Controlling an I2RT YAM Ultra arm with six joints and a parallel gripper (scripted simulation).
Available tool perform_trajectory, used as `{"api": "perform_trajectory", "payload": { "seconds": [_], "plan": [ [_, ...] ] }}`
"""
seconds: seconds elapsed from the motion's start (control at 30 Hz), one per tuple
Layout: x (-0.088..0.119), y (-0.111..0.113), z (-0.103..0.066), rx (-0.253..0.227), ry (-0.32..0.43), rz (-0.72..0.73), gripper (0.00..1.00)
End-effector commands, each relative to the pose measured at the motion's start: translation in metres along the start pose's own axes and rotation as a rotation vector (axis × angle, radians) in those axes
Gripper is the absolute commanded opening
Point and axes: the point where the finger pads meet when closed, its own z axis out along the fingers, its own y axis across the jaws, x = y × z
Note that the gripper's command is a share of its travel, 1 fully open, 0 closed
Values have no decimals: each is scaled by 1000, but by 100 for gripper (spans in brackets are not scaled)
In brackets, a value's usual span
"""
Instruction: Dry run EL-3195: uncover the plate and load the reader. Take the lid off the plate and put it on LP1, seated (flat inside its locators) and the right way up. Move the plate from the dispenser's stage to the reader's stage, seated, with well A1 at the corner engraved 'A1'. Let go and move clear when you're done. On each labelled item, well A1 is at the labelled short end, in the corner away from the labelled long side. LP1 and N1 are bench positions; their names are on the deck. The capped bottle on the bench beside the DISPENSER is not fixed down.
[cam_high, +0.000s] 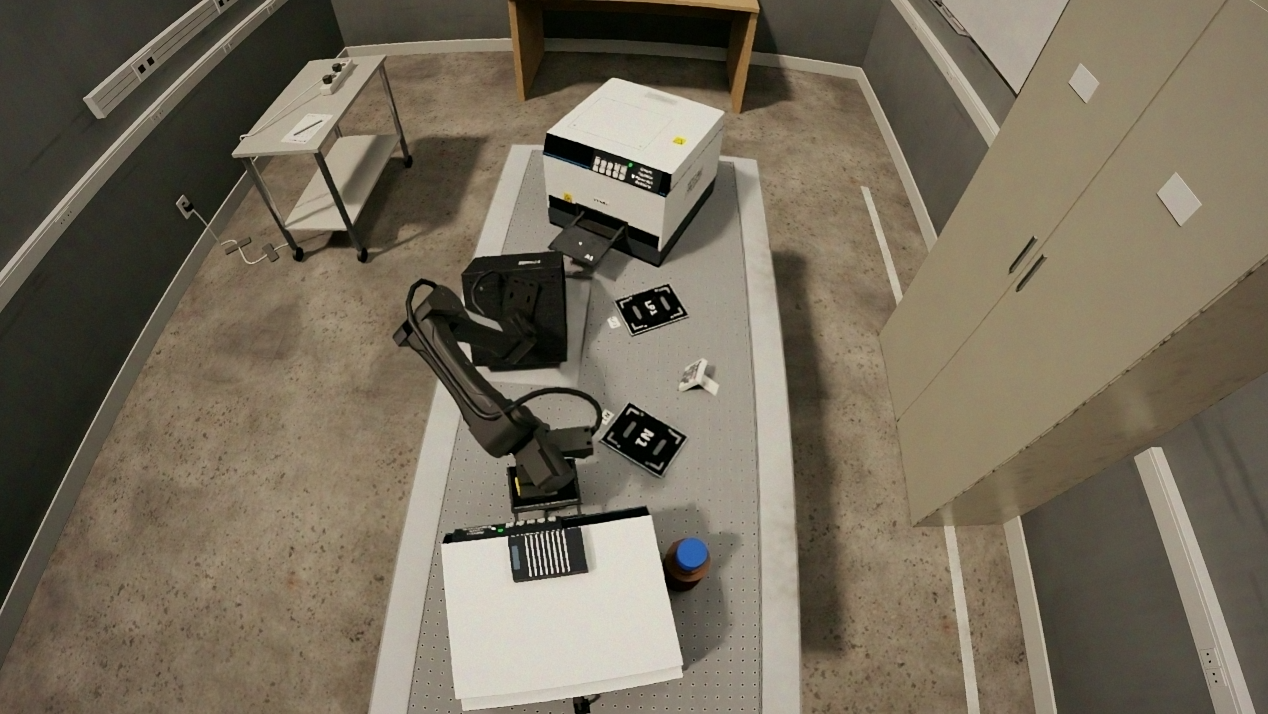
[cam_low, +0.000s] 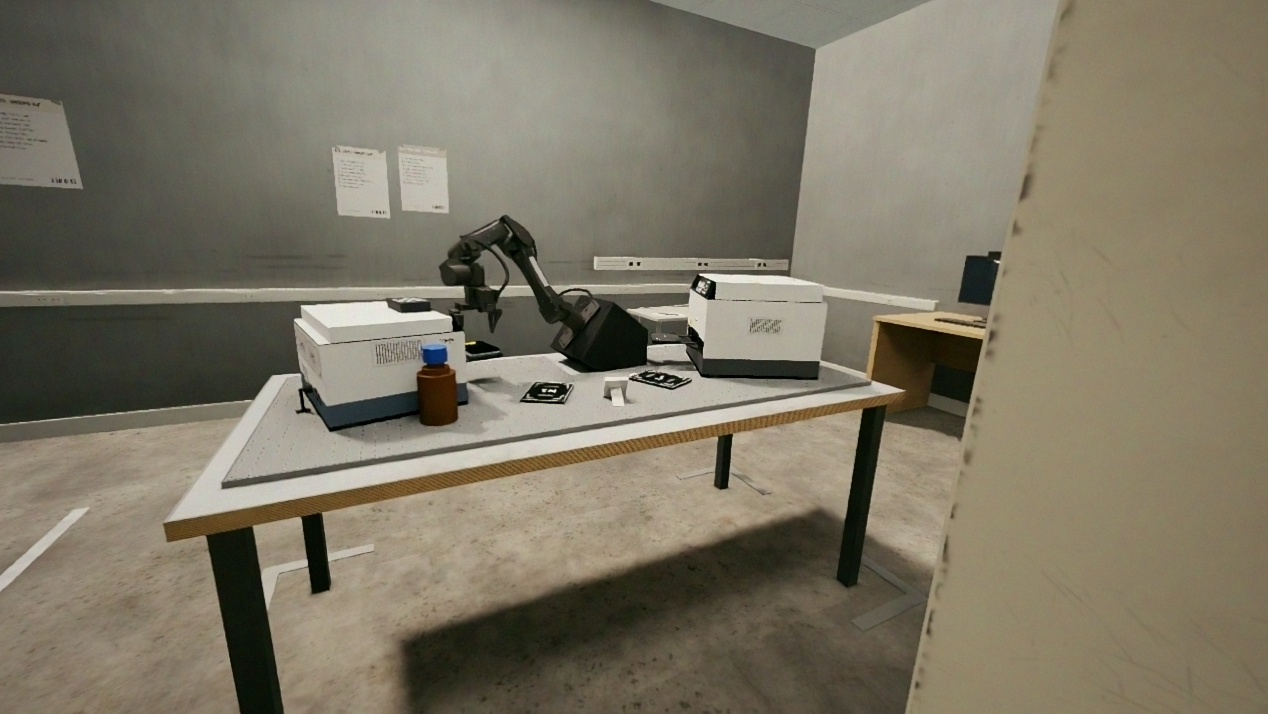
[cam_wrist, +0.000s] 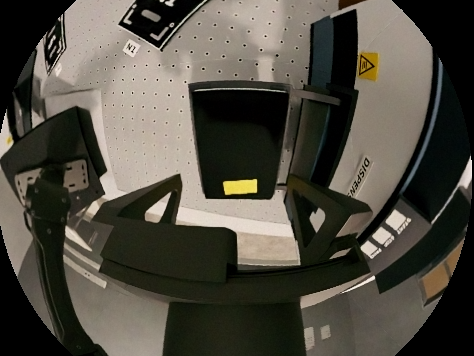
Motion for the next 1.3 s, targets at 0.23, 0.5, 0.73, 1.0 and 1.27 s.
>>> {"api": "perform_trajectory", "payload": {
  "seconds": [0.23, 0.5, 0.73, 1.0, 1.27],
  "plan": [
    [-4, -3, 6, 26, -47, 7, 100],
    [-4, -3, 17, 26, -46, 6, 100],
    [-6, -2, 27, 14, -43, -1, 100],
    [-6, -6, 27, 22, -44, 3, 100],
    [-8, -7, 34, 14, -43, -1, 100]
  ]
}}
